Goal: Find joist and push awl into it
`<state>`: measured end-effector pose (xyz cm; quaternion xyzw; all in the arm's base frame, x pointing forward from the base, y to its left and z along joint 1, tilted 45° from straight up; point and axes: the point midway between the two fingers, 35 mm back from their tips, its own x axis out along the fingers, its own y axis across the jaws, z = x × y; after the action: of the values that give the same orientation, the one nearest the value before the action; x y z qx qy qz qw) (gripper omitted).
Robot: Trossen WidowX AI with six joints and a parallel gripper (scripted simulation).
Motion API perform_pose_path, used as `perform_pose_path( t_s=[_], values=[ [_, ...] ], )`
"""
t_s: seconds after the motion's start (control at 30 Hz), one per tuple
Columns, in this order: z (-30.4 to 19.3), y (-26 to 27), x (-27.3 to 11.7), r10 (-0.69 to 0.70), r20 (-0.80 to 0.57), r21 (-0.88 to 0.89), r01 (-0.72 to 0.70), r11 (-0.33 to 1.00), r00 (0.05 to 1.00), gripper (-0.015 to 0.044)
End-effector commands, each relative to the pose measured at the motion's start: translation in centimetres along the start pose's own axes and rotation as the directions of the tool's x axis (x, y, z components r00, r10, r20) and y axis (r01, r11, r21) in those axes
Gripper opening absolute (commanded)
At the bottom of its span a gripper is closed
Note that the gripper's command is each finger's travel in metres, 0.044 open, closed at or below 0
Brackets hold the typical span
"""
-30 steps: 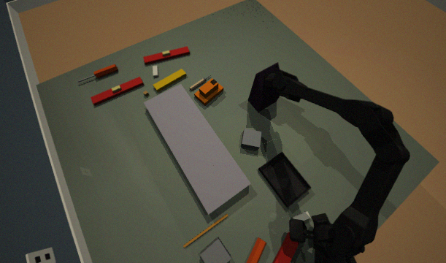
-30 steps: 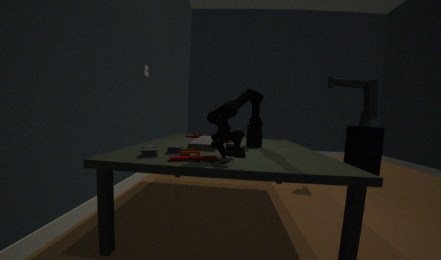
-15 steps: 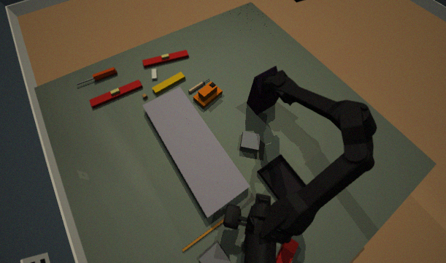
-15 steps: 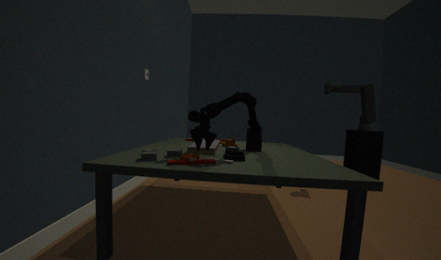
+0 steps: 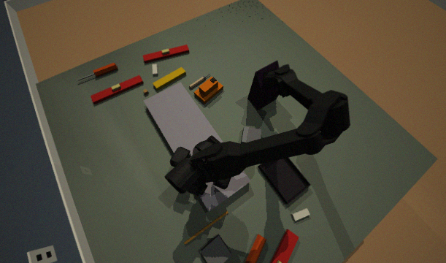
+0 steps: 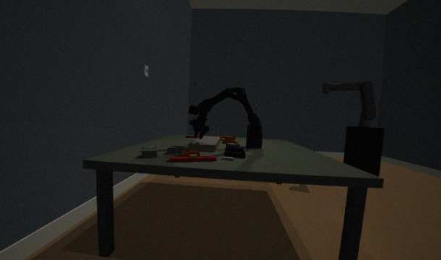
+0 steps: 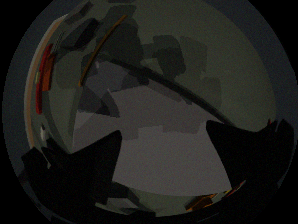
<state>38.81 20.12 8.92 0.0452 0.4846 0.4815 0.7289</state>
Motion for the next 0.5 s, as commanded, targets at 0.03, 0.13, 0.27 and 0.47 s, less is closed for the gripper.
perform_pose_path(
  t_s=[0.03, 0.13, 0.27, 0.47],
  values=[
    [-5.1, -6.9, -1.5, -0.058, -0.020, 0.062, 0.059, 0.996, 0.998, 0.0440],
    [-8.4, -10.0, -2.5, -0.079, -0.031, 0.098, 0.082, 0.992, 0.996, 0.0440],
    [-13.4, -13.4, -3.8, -0.097, -0.041, 0.148, 0.102, 0.984, 0.994, 0.0440],
    [-21.8, -16.5, -5.6, -0.099, -0.041, 0.229, 0.106, 0.968, 0.994, 0.0440]
  ],
)
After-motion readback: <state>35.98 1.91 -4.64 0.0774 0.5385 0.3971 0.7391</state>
